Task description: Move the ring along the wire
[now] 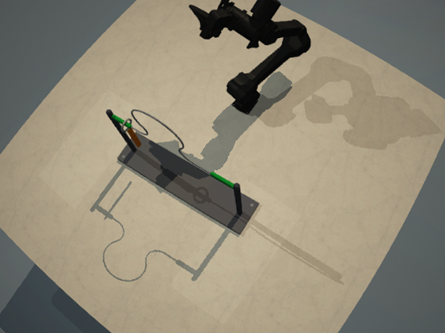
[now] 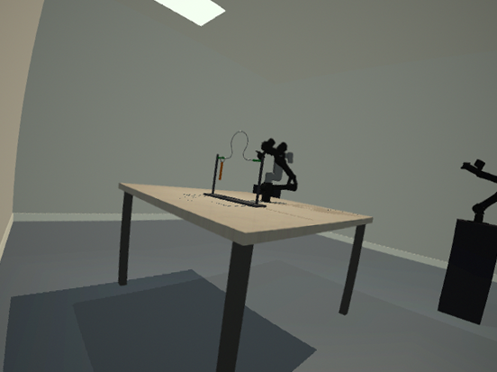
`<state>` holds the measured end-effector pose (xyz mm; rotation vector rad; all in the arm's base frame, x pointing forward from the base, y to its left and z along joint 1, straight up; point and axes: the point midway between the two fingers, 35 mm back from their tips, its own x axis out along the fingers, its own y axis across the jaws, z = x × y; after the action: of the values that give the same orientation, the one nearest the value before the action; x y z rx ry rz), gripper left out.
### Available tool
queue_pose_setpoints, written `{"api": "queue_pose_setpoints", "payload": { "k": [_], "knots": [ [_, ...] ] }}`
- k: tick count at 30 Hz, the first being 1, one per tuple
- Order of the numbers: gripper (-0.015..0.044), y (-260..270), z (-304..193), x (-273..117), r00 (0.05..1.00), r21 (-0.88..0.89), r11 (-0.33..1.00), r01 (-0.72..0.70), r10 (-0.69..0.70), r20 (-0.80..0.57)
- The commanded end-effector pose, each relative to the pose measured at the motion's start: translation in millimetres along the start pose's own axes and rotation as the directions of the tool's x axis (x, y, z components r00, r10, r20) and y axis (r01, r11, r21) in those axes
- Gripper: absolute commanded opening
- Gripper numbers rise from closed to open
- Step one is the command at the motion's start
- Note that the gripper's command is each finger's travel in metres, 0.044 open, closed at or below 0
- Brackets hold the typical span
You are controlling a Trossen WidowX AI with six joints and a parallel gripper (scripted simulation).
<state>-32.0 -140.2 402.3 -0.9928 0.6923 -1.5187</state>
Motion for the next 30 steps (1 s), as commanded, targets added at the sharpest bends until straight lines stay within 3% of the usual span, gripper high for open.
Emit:
{"api": "queue_pose_setpoints", "payload": {
  "k": [1,9,20,30],
  "knots": [
    [0.0374,0,0,0,1.000,-0.003,1.000,0.002,-0.002,0.002],
    [0.0164,1,24,1,0.996,-0.040,0.998,0.048,-0.045,0.074],
    [0.0160,50,121,21,0.936,0.039,0.997,0.061,-0.071,0.344],
    [0.0160,132,178,40,0.816,0.079,0.993,-0.093,0.030,0.577]
  ]
}}
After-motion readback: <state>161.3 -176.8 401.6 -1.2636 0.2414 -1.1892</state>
